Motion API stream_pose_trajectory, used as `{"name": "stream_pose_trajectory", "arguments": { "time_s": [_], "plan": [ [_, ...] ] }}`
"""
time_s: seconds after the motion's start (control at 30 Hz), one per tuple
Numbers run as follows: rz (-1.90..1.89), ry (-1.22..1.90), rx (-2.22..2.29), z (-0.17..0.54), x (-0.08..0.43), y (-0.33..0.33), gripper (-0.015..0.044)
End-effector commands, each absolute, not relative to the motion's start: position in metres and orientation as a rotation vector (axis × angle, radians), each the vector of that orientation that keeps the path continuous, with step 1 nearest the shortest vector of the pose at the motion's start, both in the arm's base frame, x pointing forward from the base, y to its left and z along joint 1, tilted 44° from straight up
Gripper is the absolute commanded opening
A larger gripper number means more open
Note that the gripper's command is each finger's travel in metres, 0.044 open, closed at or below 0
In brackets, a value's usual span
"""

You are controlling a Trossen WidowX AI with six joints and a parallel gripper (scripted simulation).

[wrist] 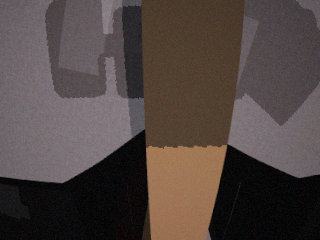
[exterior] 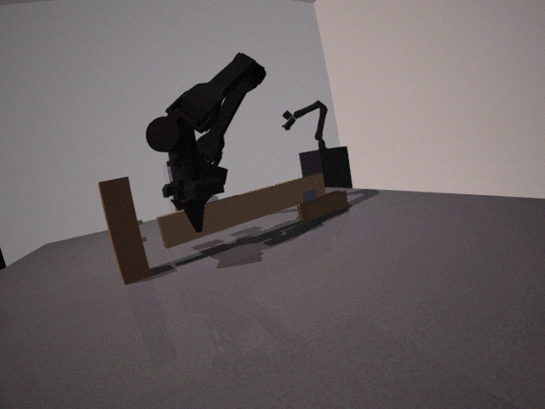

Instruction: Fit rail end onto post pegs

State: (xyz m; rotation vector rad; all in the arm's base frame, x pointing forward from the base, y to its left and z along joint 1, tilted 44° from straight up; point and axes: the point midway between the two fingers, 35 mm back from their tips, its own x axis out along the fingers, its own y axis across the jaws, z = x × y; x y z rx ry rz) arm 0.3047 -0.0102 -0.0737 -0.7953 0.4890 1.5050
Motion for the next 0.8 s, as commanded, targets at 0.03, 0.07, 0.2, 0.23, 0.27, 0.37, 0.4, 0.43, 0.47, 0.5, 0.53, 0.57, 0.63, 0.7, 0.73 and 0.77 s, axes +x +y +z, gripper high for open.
{"name": "stream_pose_trajectory", "arguments": {
  "time_s": [0.03, 0.07, 0.2, 0.23, 0.27, 0.37, 0.4, 0.43, 0.47, 0.5, 0.53, 0.57, 0.63, 0.7, 0.73, 0.77],
  "plan": [
    [1.493, 0.478, -0.795, -0.0686, 0.3078, -0.0137, 0.0000],
    [1.493, 0.478, -0.795, -0.0682, 0.3078, -0.0141, 0.0000],
    [1.493, 0.478, -0.795, -0.0668, 0.3077, -0.0155, 0.0000],
    [1.493, 0.478, -0.795, -0.0664, 0.3076, -0.0158, 0.0000],
    [1.493, 0.478, -0.795, -0.0661, 0.3076, -0.0162, 0.0000],
    [1.493, 0.479, -0.795, -0.0650, 0.3075, -0.0172, 0.0000],
    [1.493, 0.479, -0.795, -0.0646, 0.3074, -0.0176, 0.0000],
    [1.493, 0.479, -0.795, -0.0643, 0.3074, -0.0179, 0.0000],
    [1.493, 0.479, -0.795, -0.0639, 0.3074, -0.0183, 0.0000],
    [1.493, 0.479, -0.795, -0.0636, 0.3074, -0.0186, 0.0000],
    [1.493, 0.479, -0.795, -0.0632, 0.3073, -0.0190, 0.0000],
    [1.493, 0.479, -0.795, -0.0628, 0.3073, -0.0193, 0.0000],
    [1.493, 0.479, -0.795, -0.0621, 0.3072, -0.0200, 0.0000],
    [1.493, 0.479, -0.795, -0.0615, 0.3072, -0.0206, 0.0000],
    [1.493, 0.479, -0.795, -0.0615, 0.3072, -0.0206, 0.0000],
    [1.493, 0.479, -0.795, -0.0618, 0.3072, -0.0204, 0.0000]
  ]
}}
